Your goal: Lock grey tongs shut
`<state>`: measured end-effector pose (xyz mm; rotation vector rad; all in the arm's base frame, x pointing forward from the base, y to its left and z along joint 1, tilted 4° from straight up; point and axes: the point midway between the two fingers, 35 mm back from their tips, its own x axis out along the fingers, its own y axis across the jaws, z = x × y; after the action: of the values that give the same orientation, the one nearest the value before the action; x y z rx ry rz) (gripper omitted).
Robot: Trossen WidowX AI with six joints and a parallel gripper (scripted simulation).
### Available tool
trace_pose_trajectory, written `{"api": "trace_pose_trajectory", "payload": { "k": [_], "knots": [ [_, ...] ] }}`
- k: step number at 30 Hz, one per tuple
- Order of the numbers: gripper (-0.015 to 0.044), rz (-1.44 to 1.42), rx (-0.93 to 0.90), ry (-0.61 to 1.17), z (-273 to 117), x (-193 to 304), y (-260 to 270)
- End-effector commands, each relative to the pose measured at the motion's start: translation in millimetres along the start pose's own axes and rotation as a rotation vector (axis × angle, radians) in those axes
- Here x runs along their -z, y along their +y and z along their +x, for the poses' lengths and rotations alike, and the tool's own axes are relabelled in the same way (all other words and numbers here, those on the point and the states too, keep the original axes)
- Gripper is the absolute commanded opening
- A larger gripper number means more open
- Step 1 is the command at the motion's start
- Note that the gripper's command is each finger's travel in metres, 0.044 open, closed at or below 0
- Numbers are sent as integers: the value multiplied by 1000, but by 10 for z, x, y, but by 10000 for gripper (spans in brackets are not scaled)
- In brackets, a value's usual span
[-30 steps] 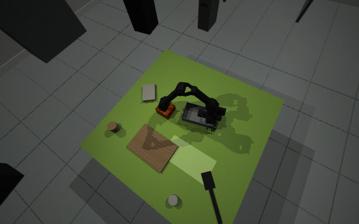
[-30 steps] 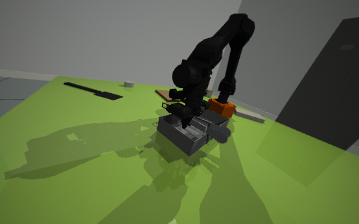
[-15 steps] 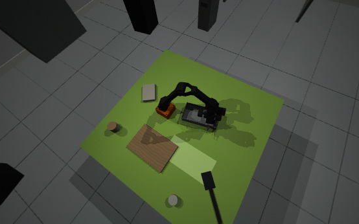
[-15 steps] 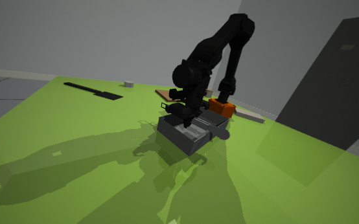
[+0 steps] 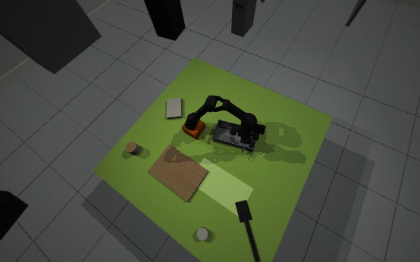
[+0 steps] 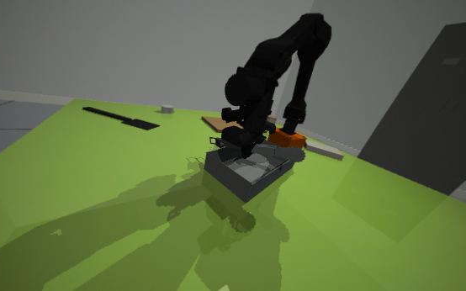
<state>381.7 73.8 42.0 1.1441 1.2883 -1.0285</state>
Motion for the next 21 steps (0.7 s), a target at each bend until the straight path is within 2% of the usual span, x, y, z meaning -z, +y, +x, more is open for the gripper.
{"api": "trace_pose_trajectory", "payload": {
  "k": [1,3,15,21],
  "knots": [
    [-150,-2,-50,-4,-619,1,48],
    [-150,-1,-50,-5,-746,2,24],
    [-150,3,-39,0,-700,4,17],
    [-150,85,-39,-2,-700,-243,-6]
  ]
}}
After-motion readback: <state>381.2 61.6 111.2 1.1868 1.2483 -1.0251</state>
